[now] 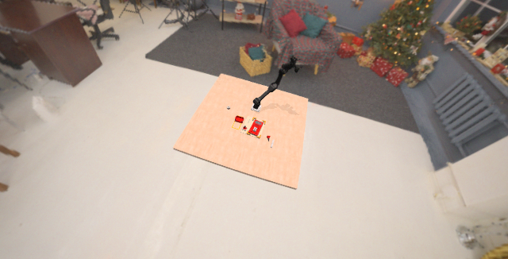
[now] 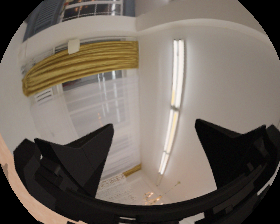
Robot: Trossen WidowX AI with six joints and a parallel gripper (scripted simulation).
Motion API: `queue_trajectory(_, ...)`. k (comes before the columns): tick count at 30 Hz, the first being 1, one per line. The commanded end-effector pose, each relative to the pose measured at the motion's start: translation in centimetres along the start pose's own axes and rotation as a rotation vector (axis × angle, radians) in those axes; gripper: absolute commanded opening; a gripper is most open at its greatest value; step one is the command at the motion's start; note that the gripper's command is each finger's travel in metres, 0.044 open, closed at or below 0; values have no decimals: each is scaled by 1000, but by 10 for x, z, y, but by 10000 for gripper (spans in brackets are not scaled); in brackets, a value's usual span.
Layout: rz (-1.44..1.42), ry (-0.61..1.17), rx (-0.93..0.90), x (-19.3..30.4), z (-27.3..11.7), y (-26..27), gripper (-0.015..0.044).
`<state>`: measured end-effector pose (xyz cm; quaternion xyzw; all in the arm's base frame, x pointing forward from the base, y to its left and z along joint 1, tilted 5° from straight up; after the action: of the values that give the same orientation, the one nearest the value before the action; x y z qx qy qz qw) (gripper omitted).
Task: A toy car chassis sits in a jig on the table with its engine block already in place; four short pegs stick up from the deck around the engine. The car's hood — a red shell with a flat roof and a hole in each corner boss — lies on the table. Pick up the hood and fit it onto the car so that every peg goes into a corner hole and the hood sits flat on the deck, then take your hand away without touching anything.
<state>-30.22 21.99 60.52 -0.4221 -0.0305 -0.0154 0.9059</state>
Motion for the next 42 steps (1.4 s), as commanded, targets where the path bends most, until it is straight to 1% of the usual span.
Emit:
queue_trajectory(1,131,80,94,47,0,-36,440)
queue_trajectory(3,185,116,135,68,-2,-49,440)
queue_trajectory(8,162,161,211,93,-6,-64,440)
queue_trajectory(13,292,257,312,147,-17,-93,440)
queue_trajectory(18,256,262,403,158,-22,-104,440)
queue_trajectory(23,375,364,503,213,-41,-126,440)
queue_trajectory(34,542,516,649,301,-82,-149,440)
queue_trajectory(42,743,684,796,386,-130,-152,440)
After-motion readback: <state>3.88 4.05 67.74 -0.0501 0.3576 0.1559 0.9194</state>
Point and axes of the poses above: the point midway between the two fingers, 35 mm back from their tips, its own z axis out along the fingers, its own y axis across the jaws, x = y × z, the point moved 3 cm from there along -z, back along the fingers, and after that the axes turned 5 degrees about -z, right-handed, at the moved point
